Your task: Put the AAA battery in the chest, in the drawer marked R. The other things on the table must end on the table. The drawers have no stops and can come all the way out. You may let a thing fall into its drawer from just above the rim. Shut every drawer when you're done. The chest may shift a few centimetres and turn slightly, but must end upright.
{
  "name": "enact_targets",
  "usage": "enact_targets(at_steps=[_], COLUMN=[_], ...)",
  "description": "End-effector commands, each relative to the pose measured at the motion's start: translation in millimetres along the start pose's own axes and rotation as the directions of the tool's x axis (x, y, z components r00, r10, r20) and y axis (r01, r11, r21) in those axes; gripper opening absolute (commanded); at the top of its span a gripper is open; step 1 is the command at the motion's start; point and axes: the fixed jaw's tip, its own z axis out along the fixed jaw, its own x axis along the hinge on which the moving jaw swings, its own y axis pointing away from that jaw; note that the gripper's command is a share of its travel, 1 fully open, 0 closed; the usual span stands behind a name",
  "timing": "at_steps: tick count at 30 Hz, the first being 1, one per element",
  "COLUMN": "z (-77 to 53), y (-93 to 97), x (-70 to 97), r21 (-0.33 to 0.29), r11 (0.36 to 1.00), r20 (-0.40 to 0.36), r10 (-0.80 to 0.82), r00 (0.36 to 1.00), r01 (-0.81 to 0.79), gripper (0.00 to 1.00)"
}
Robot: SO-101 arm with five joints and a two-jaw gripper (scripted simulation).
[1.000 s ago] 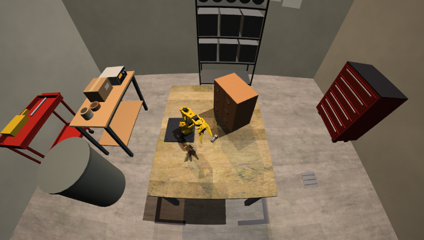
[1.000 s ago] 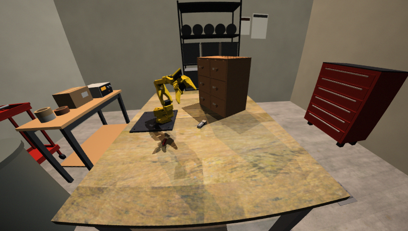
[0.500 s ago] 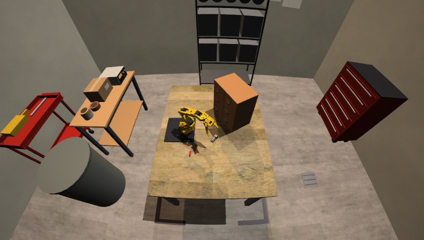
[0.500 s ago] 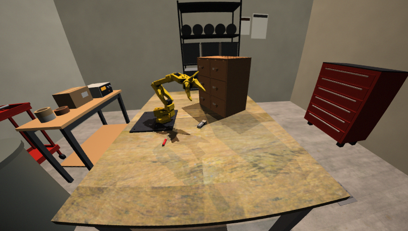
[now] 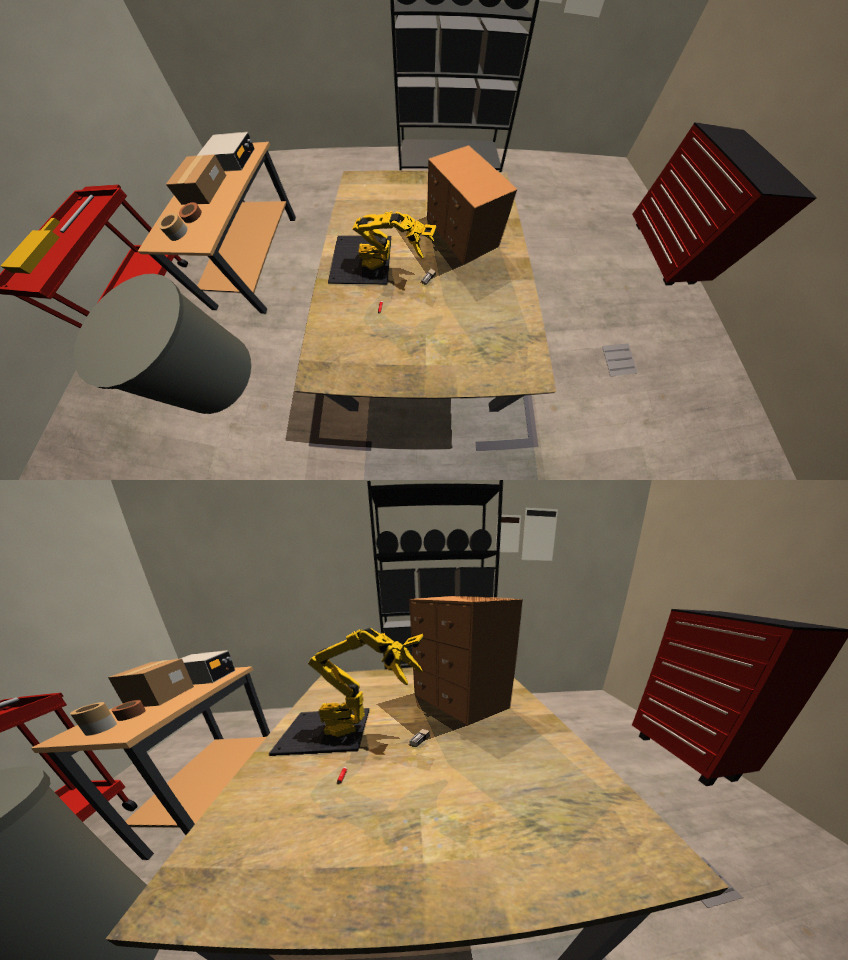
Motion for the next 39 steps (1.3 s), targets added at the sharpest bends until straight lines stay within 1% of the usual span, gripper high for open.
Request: enact_targets(at_steps=[1,6,12,14,20,39], z=[-4.9,-15.0,-30.8,-30.8,-49.1,-49.1], y=[16.6,33.9,47.5,47.5,52.8,52.8], x=[23.0,49.5,81.0,81.0,110.7,110.7], r21=[-0.066,-0.164,-0.293,-0.293,-0.423,-0.423], r11=[0.992,0.954,0.864,0.864,0.728,0.728], r20=[-0.09,-0.175,-0.239,-0.239,-0.26,-0.26], r10=[-0.112,-0.279,-0.481,-0.481,-0.668,-0.668], r00=[0.99,0.944,0.843,0.843,0.697,0.697], r01=[0.106,0.251,0.41,0.41,0.54,0.54], gripper=[0.5,0.5,0.5,0.5,0.5,0.5])
